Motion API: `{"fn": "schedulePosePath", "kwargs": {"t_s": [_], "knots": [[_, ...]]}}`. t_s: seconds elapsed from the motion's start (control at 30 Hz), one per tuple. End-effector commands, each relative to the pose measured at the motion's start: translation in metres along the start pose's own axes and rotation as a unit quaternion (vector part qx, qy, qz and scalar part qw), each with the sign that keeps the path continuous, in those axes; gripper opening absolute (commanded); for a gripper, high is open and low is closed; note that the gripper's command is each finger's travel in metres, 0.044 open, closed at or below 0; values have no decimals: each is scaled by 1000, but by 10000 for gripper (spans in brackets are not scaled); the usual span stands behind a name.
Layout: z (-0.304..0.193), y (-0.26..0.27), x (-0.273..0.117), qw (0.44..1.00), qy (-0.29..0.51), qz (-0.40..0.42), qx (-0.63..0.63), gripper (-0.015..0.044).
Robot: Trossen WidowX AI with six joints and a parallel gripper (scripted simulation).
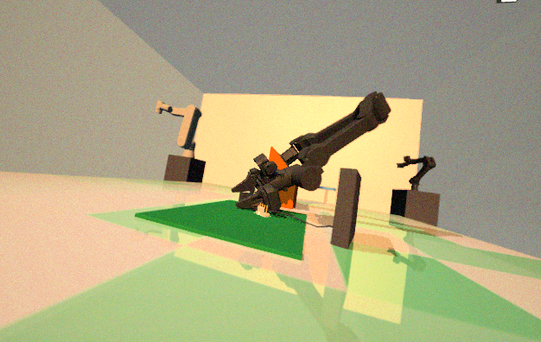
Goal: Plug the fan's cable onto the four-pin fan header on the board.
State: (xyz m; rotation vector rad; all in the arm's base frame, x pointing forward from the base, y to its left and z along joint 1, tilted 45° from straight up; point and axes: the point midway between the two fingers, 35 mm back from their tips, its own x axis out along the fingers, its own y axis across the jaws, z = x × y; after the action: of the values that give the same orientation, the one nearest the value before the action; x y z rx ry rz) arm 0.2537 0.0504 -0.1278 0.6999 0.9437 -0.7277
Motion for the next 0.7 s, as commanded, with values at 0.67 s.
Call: {"fn": "schedulePosePath", "kwargs": {"t_s": [0.67], "knots": [[11,-11,11,985,151,-59,-57,440]]}}
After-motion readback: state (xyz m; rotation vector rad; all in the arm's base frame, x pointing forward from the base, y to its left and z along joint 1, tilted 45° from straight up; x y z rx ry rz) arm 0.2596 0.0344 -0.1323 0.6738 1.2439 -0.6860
